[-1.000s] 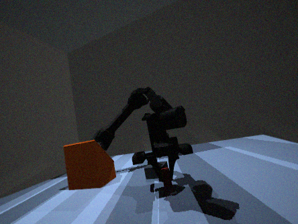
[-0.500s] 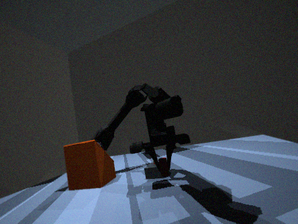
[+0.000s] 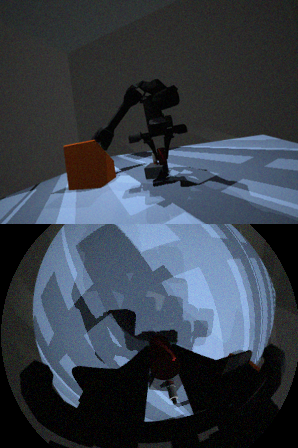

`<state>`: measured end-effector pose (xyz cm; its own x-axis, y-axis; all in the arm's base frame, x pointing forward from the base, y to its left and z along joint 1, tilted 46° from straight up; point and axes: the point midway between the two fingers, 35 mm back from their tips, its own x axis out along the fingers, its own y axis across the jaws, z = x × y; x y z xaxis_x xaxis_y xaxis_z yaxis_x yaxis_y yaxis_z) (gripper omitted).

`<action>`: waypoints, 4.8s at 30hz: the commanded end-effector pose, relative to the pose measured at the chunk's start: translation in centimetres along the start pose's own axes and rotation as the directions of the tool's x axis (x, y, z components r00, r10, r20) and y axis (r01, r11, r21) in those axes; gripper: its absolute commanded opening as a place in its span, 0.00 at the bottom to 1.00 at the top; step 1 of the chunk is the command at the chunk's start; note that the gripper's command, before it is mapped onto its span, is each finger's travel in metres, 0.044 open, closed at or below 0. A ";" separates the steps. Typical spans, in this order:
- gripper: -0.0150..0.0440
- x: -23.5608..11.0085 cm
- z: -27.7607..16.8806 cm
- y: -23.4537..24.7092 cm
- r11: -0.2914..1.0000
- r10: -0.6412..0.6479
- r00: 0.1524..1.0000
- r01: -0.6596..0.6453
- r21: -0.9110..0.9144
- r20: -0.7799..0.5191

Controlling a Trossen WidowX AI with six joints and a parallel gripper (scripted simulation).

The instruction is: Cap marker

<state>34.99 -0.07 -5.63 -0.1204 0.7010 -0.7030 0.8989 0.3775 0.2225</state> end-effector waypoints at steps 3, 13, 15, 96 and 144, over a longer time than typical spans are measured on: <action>0.25 -1.1 -1.5 -0.2 1.000 0.001 1.000 -0.001 -0.005 0.004; 0.25 -2.5 -4.2 -0.7 1.000 -0.001 1.000 0.001 -0.003 0.004; 0.25 -2.8 -4.7 -0.8 1.000 -0.003 1.000 0.003 -0.001 0.006; 0.43 0.8 -10.8 -2.7 1.000 -0.003 1.000 0.003 -0.008 0.002; 0.25 -5.7 -10.5 -2.8 0.341 -0.001 1.000 0.002 -0.940 0.001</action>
<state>28.77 1.14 4.94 -0.1222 0.6973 -0.7063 -0.0383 0.7078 0.7054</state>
